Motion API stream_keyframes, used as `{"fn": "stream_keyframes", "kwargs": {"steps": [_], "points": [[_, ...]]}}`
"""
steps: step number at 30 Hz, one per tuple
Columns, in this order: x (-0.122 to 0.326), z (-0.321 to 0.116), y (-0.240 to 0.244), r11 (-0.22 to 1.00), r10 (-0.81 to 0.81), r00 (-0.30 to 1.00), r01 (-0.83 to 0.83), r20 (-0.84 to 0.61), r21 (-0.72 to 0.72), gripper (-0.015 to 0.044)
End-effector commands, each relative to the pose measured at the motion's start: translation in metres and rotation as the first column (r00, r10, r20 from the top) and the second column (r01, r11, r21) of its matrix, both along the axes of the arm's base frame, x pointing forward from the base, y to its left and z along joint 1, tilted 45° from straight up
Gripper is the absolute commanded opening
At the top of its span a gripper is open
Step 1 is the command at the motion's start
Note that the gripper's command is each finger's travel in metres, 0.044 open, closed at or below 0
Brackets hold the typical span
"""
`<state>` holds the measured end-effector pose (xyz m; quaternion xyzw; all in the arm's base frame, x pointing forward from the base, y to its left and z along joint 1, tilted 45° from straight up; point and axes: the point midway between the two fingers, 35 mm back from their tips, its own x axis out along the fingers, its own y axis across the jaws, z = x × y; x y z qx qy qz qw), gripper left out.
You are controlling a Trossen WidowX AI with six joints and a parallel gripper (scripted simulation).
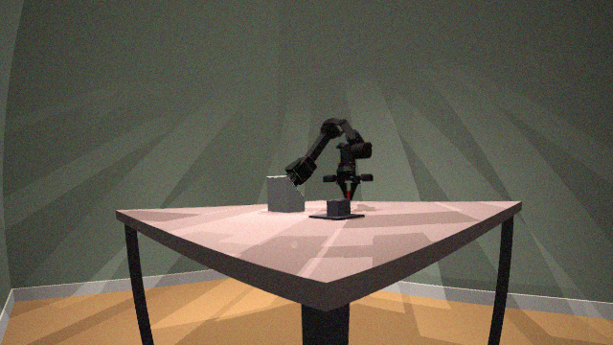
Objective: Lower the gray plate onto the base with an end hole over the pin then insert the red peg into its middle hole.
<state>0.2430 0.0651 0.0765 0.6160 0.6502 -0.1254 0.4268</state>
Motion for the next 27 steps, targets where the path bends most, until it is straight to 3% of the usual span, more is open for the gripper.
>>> {"fn": "stream_keyframes", "kwargs": {"steps": [1, 27], "points": [[0.000, 0.000, 0.000, 1.000, -0.002, 1.000, 0.002, -0.001, 0.004, 0.0000], [-0.001, 0.045, -0.051, 1.000, -0.004, 1.000, 0.004, -0.004, -0.010, 0.0000]]}}
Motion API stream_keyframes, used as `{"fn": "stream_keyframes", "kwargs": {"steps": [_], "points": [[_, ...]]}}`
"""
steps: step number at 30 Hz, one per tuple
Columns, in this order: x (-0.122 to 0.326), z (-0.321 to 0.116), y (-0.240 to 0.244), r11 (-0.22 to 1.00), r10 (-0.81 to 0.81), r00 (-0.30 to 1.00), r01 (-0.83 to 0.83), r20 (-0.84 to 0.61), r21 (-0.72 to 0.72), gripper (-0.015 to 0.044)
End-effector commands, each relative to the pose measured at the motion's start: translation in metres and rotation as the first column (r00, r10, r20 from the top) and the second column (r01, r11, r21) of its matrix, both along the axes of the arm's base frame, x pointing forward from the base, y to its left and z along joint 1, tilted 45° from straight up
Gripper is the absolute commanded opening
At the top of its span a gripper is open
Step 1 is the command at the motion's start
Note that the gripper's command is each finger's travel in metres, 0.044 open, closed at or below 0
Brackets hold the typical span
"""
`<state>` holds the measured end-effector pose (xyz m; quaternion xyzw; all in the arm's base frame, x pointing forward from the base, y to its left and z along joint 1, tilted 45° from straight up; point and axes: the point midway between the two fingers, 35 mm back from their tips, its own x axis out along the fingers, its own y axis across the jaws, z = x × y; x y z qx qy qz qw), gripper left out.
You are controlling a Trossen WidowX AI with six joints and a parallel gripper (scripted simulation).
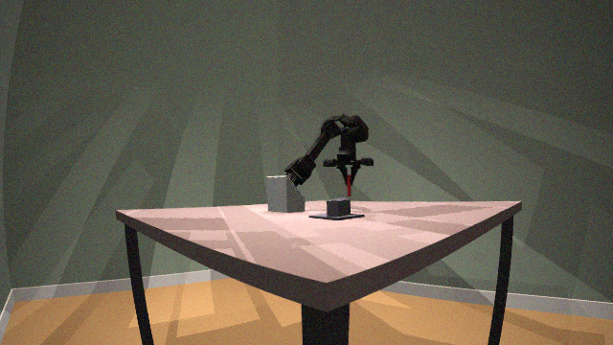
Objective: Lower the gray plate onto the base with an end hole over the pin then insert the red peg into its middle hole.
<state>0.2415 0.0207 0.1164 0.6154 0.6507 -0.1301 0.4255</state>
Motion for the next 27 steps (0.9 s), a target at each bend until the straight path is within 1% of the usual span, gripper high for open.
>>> {"fn": "stream_keyframes", "kwargs": {"steps": [1, 4, 5, 7, 27], "points": [[0.000, 0.008, -0.009, 1.000, -0.001, 1.000, 0.001, 0.004, -0.005, 0.0000], [-0.001, 0.014, -0.016, 1.000, 0.000, 1.000, 0.000, 0.004, -0.003, 0.0000], [-0.001, 0.009, -0.009, 1.000, 0.000, 1.000, 0.000, 0.000, 0.001, 0.0000], [0.002, 0.008, -0.012, 1.000, 0.000, 1.000, 0.000, 0.000, 0.001, 0.0000], [0.038, -0.015, -0.053, 1.000, -0.003, 1.000, 0.003, -0.001, -0.029, 0.0000]]}}
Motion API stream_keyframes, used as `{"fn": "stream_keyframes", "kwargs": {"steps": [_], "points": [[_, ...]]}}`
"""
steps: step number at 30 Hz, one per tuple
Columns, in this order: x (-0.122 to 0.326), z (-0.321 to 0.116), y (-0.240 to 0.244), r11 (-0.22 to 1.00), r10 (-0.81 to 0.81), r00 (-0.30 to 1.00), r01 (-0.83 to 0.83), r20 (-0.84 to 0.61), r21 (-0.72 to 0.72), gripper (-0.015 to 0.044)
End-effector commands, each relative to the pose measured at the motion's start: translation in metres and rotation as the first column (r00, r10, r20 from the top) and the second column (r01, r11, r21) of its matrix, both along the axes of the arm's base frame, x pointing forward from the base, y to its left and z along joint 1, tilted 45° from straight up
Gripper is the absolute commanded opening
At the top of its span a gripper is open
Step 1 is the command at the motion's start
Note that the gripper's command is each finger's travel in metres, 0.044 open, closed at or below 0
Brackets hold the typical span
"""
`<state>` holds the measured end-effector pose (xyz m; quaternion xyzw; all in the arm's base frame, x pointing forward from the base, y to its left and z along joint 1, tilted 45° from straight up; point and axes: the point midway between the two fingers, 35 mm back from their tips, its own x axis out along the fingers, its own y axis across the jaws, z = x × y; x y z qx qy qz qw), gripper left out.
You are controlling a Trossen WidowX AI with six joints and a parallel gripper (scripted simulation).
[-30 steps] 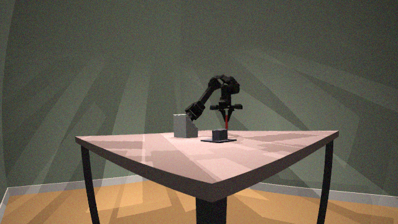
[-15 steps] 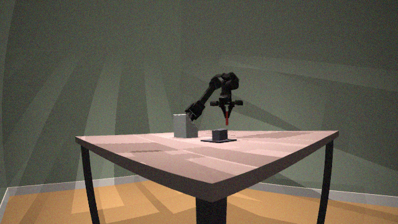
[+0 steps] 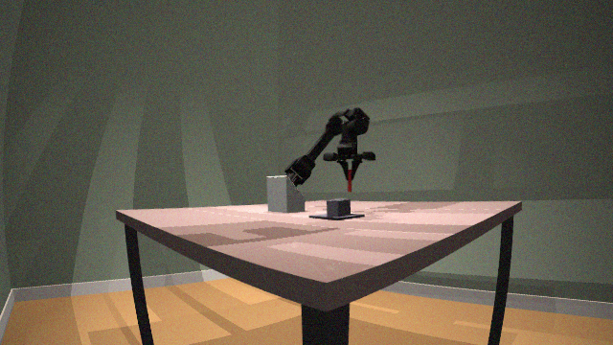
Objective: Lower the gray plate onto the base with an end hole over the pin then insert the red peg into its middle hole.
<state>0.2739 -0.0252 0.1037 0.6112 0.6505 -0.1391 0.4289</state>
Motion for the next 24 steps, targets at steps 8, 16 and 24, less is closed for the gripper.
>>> {"fn": "stream_keyframes", "kwargs": {"steps": [8, 16, 24], "points": [[0.019, -0.013, -0.024, 1.000, -0.001, 1.000, 0.001, 0.008, -0.007, 0.0000], [0.031, -0.026, -0.040, 1.000, 0.000, 1.000, 0.000, 0.009, -0.004, 0.0000], [0.041, -0.042, -0.058, 1.000, -0.005, 1.000, 0.005, 0.009, -0.003, 0.0000]]}}
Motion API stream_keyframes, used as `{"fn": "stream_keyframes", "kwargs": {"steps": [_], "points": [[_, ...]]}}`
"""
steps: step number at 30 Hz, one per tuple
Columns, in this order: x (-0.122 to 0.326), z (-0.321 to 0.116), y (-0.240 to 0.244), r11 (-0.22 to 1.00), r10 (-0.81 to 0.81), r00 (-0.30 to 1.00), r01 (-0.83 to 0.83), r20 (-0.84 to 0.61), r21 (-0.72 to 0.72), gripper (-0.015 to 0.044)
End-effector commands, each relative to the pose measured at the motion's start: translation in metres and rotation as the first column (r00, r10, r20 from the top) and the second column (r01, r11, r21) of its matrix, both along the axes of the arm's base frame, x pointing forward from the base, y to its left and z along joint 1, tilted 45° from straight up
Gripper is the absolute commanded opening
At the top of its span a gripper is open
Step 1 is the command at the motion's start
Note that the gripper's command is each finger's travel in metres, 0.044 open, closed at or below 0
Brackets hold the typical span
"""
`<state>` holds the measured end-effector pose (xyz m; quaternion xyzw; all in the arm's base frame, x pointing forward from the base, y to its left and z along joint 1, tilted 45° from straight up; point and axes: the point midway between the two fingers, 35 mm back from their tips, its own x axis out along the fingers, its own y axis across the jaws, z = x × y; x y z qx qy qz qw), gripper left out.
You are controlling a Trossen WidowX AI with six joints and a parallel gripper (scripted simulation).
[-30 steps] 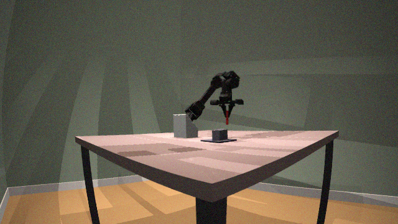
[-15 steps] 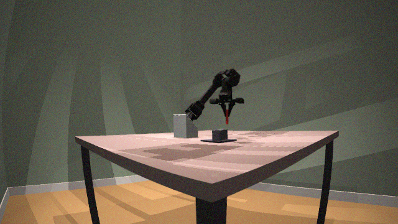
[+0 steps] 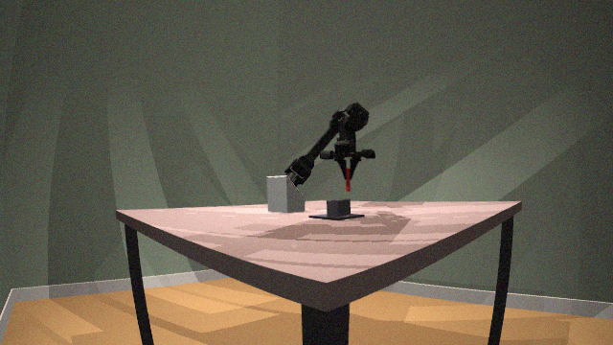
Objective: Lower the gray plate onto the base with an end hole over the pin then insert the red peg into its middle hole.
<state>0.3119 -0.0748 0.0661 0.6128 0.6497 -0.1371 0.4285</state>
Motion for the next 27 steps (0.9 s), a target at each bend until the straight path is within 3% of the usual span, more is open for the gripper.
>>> {"fn": "stream_keyframes", "kwargs": {"steps": [1, 27], "points": [[0.005, -0.006, -0.010, 1.000, -0.003, 1.000, 0.003, 0.006, -0.007, 0.0000], [0.028, -0.064, -0.062, 1.000, 0.004, 1.000, -0.004, 0.018, 0.010, 0.0000]]}}
